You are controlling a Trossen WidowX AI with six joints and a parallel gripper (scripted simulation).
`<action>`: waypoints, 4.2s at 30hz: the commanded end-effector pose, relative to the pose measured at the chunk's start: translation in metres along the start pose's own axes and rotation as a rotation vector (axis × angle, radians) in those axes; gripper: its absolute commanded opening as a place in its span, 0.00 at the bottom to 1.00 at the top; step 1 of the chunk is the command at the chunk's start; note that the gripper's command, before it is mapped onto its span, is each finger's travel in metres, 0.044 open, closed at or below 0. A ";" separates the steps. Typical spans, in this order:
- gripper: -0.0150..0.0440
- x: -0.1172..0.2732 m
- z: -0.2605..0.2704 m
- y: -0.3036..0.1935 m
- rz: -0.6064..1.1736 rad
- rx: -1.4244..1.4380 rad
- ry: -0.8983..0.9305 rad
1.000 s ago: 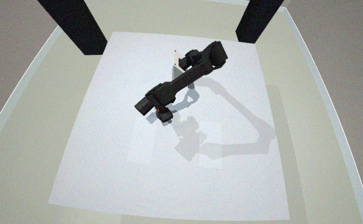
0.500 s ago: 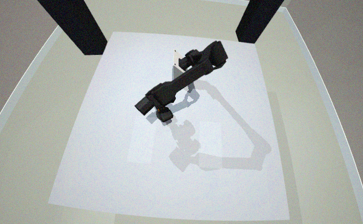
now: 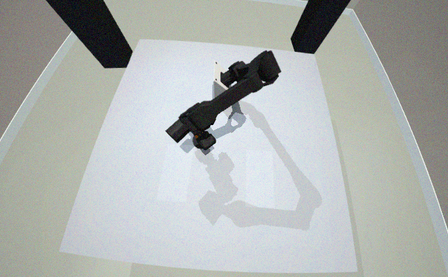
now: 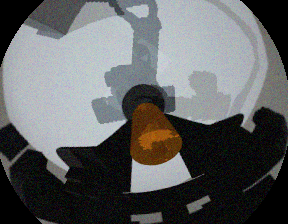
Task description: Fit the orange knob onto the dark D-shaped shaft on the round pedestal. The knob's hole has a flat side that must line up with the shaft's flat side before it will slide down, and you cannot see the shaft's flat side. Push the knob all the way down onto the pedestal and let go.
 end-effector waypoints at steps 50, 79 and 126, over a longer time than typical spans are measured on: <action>0.25 -0.001 0.005 0.003 0.002 -1.735 -0.008; 0.25 0.003 -0.003 -0.003 -0.001 -2.466 -0.010; 0.25 -0.001 0.002 0.001 -0.001 -2.466 -0.010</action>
Point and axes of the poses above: the point midway between the two fingers, 35 mm back from their tips, its own x axis back along the fingers, its own z axis across the jaws, y = z × x, the point moved 2 cm from there along x, back along the fingers, and after that the axes turned 15 degrees about -x, right-handed, at the moved point
